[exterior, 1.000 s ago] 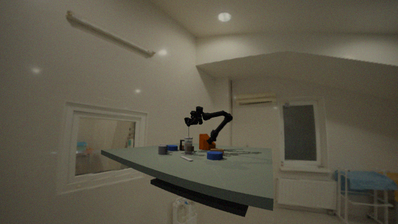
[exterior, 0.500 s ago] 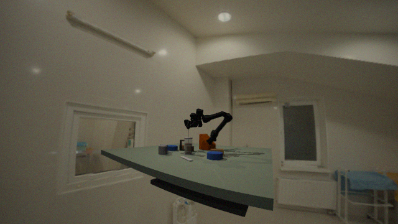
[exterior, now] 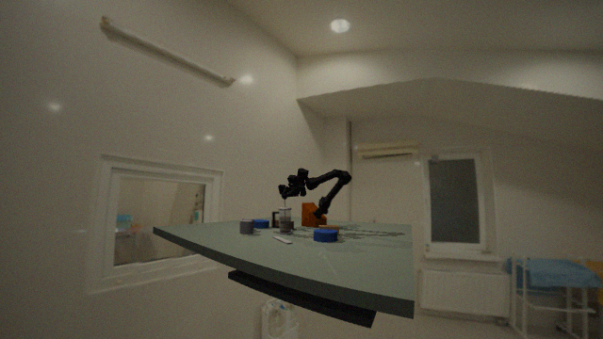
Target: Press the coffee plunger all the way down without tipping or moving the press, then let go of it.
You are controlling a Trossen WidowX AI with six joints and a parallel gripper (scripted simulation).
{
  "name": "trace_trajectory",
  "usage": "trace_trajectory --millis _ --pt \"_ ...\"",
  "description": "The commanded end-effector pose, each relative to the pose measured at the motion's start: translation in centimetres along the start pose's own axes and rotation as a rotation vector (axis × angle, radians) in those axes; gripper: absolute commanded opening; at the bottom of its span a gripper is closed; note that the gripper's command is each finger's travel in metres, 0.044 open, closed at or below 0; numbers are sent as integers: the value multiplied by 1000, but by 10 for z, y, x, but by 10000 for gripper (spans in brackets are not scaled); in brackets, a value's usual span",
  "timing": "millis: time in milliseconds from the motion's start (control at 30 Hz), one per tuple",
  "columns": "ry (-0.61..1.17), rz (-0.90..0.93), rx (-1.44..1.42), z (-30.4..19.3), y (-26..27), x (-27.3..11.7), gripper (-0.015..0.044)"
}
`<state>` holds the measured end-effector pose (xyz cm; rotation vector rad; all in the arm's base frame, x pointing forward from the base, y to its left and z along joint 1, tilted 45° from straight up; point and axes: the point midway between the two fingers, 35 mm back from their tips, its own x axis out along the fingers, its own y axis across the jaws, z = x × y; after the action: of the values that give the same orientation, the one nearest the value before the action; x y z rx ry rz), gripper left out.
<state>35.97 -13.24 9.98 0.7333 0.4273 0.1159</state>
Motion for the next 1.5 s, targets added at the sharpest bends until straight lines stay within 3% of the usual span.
trace_trajectory --millis 0,1467 --pt "56 5 44 -29 0 11 128" --pt "54 8 44 -30 -2 22 128"
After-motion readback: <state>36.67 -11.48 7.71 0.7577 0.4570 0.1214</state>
